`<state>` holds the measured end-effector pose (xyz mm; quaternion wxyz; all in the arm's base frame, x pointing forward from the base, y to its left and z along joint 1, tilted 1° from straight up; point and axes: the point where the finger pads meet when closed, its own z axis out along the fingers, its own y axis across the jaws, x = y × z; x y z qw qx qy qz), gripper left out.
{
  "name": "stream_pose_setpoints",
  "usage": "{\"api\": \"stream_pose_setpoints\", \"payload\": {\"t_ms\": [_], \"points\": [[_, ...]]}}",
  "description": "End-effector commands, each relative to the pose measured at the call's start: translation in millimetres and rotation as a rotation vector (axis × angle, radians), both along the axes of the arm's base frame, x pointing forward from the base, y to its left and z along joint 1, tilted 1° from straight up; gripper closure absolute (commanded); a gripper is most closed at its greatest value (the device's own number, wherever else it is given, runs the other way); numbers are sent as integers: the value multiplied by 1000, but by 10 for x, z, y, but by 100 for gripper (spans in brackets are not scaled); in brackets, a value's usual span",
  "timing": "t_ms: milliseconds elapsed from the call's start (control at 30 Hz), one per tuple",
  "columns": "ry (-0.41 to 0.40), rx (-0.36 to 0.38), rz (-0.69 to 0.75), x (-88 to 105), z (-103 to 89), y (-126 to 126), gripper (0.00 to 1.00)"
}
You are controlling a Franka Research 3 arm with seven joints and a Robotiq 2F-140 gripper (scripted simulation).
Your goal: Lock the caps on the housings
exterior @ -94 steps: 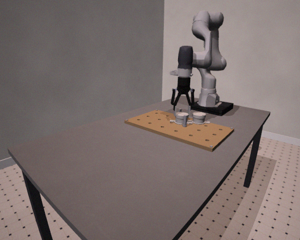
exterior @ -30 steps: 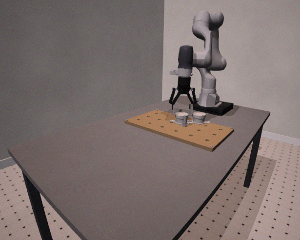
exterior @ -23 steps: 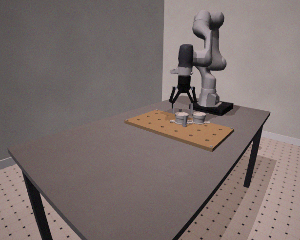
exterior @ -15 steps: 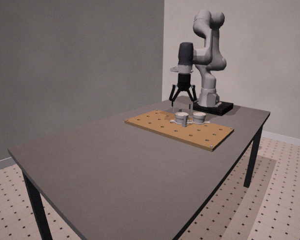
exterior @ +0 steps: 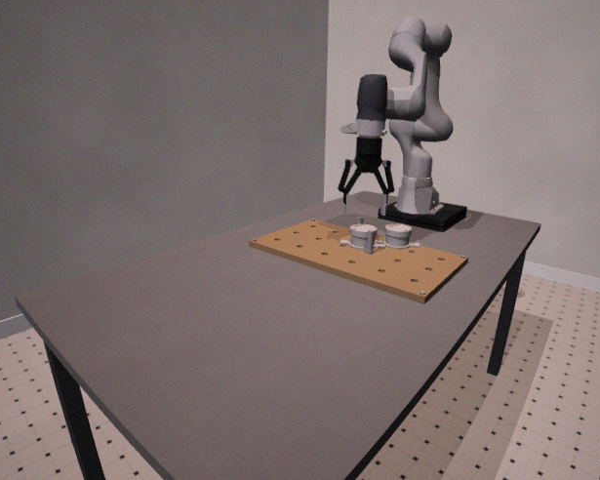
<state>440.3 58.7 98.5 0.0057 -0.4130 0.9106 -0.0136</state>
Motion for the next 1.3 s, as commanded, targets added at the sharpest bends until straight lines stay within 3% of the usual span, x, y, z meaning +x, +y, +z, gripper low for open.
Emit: {"api": "stream_pose_setpoints", "payload": {"t_ms": [0, 333, 733, 967, 1267], "points": [[16, 0, 9, -51, 27, 13, 22], [16, 0, 9, -51, 156, 16, 22], [16, 0, 14, -51, 178, 16, 22], [23, -6, 371, -10, 174, -9, 22], [23, -6, 375, -10, 174, -9, 22]]}}
